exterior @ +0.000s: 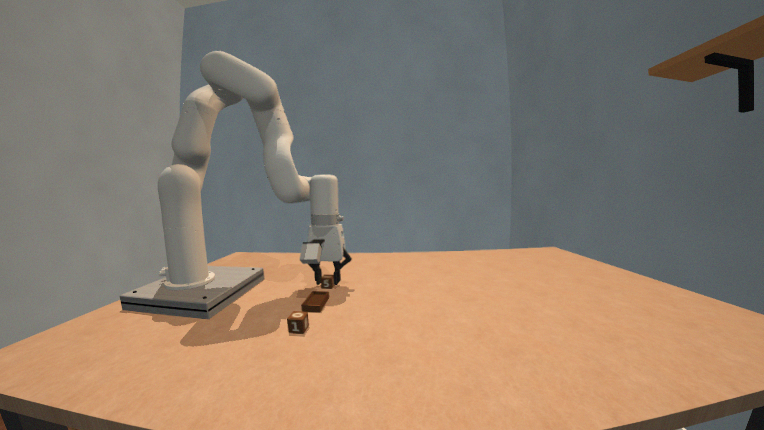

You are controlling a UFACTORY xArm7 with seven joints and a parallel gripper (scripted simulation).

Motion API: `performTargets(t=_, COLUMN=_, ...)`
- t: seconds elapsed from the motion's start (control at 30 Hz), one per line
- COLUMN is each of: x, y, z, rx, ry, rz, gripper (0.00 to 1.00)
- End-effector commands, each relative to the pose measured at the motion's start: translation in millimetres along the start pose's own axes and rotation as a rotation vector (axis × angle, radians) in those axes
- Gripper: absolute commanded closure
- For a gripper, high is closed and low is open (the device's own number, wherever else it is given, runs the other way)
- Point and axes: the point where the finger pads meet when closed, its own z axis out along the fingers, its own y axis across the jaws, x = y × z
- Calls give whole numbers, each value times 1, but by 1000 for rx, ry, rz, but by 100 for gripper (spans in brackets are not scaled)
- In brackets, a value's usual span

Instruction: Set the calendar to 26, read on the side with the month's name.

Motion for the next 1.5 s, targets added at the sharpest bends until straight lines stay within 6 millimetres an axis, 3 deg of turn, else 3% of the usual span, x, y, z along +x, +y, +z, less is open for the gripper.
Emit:
performTargets(t=0.0, x=0, y=-1, z=-1, rx=3, ry=-1, rz=0, gripper=51)
performTargets(t=0.6, x=0, y=-1, z=-1, rx=3, ry=-1, rz=0, gripper=51)
performTargets(t=0.63, x=0, y=-1, z=-1, rx=3, ry=-1, rz=0, gripper=71)
performTargets(t=1.47, x=0, y=-1, z=-1, rx=3, ry=-1, rz=0, gripper=71)
